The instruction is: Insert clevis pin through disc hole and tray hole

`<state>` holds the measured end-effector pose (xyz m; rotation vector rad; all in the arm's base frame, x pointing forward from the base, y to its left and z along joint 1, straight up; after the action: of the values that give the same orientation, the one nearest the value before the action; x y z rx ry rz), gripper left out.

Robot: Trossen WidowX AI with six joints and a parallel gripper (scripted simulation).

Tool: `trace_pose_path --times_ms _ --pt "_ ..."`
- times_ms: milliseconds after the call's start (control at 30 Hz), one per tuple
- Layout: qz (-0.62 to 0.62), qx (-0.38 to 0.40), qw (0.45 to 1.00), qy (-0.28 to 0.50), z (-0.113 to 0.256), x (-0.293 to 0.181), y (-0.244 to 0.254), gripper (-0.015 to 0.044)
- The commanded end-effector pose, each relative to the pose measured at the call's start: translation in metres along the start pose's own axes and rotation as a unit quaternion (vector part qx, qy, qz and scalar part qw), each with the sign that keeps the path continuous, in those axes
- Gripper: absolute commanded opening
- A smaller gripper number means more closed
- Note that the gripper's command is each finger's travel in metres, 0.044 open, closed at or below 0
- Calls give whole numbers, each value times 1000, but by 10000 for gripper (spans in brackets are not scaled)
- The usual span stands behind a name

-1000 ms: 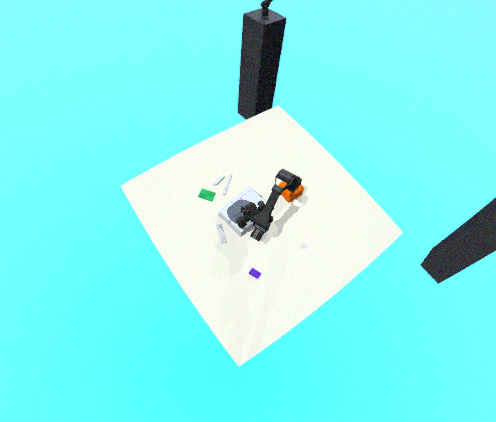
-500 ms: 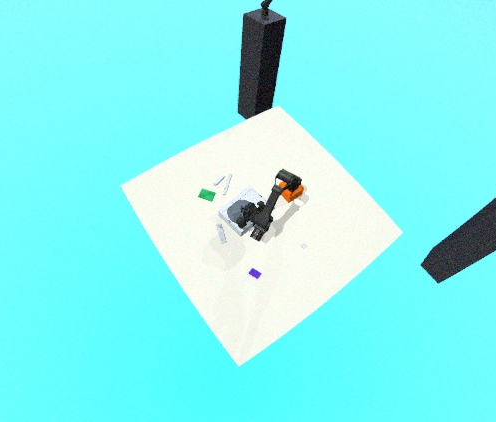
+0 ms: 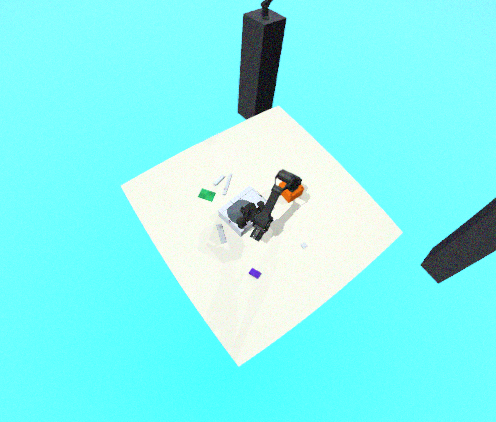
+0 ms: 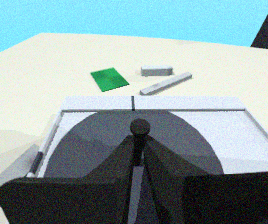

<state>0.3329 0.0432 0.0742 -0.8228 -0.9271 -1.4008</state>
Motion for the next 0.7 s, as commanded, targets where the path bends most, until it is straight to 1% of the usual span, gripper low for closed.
trace_pose_path --times_ms 0,667 --pt "0 0 1000 0 0 0 0 0" --pt "4 0 1000 -2 -4 -6 0 0"
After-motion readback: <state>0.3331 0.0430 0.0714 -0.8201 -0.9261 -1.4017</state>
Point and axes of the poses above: the point midway between the two fingers, 35 mm back from their tips, its own z axis back along the fingers, its own y axis across the jaws, x = y × z, the point moved 9 cm from there along z, back along the fingers, and after that the axes turned 2 degrees about -z, right-handed, at the moved point
